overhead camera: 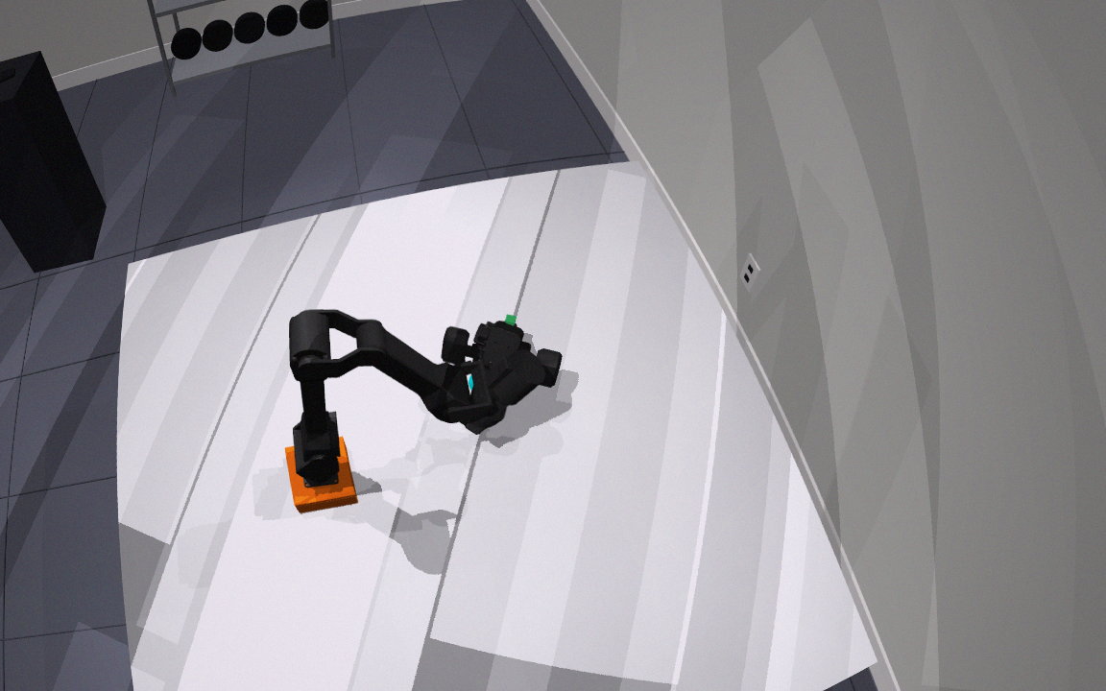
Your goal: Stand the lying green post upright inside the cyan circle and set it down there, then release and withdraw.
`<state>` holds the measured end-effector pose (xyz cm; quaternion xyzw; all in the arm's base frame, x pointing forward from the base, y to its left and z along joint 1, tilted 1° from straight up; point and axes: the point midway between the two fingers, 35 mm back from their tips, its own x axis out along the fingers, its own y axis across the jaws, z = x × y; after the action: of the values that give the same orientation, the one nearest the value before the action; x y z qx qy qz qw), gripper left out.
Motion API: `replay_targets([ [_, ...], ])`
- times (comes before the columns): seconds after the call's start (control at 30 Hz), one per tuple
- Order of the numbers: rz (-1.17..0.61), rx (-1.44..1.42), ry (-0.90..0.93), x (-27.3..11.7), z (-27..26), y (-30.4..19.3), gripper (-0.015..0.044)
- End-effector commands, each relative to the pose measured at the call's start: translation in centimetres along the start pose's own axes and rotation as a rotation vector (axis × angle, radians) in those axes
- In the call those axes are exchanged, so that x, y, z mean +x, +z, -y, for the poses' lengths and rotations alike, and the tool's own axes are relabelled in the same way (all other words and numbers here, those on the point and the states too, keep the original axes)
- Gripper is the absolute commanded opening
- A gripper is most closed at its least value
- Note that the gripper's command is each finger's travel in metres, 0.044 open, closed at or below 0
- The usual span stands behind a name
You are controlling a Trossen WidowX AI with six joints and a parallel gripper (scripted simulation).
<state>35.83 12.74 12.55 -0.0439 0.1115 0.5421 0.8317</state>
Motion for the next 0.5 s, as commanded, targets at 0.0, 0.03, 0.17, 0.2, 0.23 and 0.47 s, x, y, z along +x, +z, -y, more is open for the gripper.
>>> replay_targets([
  [0.0,0.017,-0.003,0.008,-0.3,-0.3,0.0,0.0023],
  [0.03,0.021,-0.005,0.010,-0.4,-0.4,0.0,0.0023],
  [0.17,0.038,-0.013,0.017,-0.7,-0.6,0.0,0.0023],
  [0.2,0.043,-0.015,0.019,-0.8,-0.7,0.0,0.0023],
  [0.23,0.047,-0.017,0.021,-0.9,-0.8,0.0,0.0023],
  [0.47,0.075,-0.032,0.035,-1.4,-1.3,0.0,0.0023],
])
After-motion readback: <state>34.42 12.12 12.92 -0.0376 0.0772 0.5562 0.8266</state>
